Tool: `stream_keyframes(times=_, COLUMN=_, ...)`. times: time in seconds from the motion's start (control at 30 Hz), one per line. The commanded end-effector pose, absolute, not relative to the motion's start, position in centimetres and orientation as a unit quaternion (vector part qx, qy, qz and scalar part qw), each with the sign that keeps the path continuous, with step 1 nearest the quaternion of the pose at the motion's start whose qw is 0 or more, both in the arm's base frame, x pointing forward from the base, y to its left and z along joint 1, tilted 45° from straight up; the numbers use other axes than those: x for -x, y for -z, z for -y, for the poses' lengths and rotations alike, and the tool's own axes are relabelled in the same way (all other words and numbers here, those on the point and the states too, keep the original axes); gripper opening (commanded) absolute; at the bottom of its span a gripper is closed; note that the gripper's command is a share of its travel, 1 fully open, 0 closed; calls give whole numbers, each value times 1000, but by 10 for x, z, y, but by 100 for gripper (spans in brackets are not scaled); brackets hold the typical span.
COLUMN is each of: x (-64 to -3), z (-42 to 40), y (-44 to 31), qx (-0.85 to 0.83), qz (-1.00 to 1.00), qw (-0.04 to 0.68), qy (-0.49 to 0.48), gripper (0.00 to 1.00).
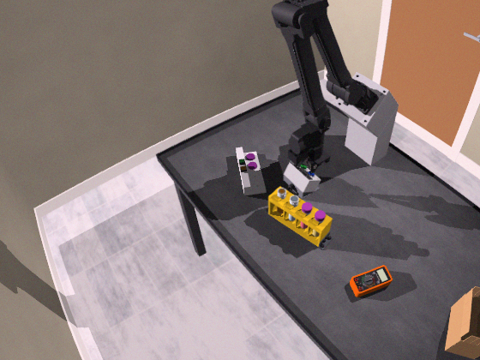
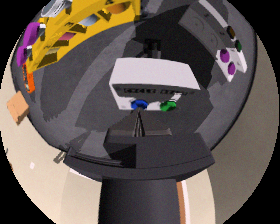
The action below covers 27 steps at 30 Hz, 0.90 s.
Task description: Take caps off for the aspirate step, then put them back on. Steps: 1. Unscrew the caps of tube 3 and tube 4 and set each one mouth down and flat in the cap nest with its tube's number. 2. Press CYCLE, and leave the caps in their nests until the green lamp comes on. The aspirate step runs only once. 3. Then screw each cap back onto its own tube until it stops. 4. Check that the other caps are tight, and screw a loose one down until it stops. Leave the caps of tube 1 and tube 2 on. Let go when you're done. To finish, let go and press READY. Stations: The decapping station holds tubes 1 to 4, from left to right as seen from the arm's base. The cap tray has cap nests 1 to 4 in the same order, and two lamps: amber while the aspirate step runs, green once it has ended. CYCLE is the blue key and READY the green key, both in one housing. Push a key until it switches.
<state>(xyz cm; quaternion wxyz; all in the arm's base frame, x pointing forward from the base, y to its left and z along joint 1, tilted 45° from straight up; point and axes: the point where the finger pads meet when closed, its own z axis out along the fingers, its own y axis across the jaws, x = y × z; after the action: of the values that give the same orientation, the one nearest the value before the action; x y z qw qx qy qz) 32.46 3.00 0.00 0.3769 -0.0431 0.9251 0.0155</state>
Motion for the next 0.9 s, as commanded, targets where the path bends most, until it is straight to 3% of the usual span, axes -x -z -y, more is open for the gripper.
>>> stream_keyframes(times=0.0, x=-334, z=-27, y=-4, qx=43, qz=-921, qw=388, qy=-12, gripper=0)
stream_keyframes(times=0.87, x=-334, z=-27, y=-4, qx=43, qz=-921, qw=388, qy=-12, gripper=0)
